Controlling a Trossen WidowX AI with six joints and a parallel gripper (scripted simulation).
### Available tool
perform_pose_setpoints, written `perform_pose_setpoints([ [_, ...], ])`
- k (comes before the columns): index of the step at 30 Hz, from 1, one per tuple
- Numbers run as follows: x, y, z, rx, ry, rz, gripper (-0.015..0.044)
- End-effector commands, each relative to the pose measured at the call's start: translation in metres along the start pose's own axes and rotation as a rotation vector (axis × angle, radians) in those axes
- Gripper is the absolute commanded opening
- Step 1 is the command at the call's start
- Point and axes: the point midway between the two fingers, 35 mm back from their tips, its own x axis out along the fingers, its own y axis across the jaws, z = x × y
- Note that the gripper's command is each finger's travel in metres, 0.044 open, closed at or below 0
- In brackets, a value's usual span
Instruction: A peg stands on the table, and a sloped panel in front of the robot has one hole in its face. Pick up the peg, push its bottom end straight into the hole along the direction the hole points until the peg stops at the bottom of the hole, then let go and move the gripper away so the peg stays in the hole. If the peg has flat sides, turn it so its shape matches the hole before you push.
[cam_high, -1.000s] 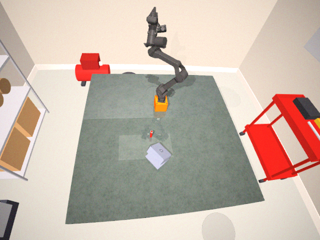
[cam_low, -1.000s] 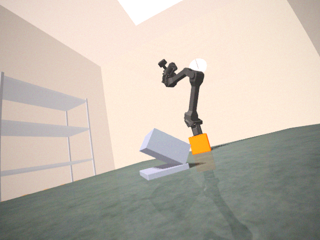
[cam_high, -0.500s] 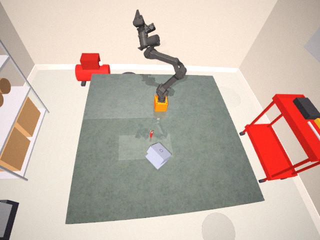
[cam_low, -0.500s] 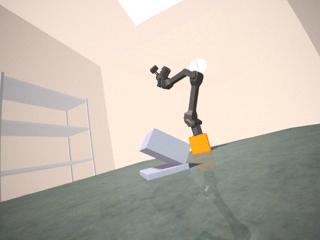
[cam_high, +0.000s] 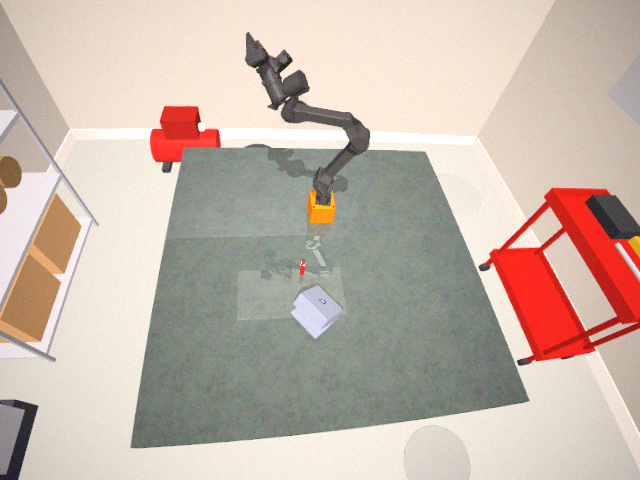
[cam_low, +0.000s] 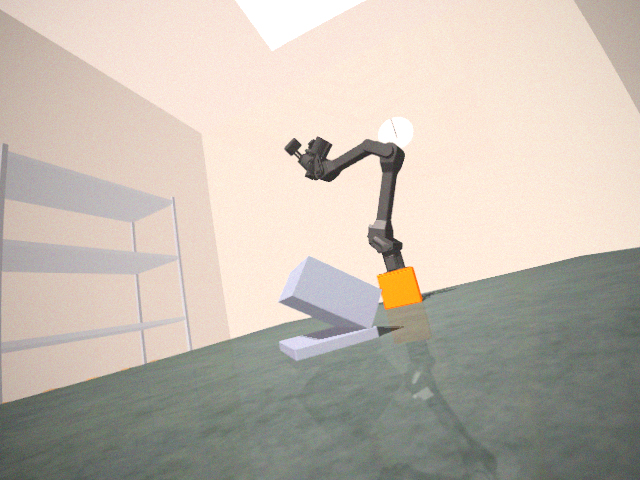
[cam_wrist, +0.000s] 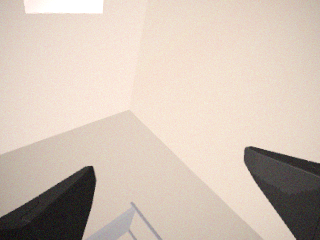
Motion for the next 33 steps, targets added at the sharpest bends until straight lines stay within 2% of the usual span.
perform_pose_setpoints([
  [1, -0.005, 0.006, -0.026, -0.018, 0.085, 0.016, 0.044],
  [16, -0.043, 0.042, -0.118, -0.066, 0.425, 0.118, 0.044],
  [33, -0.125, 0.081, -0.207, -0.168, 0.798, 0.281, 0.044],
])
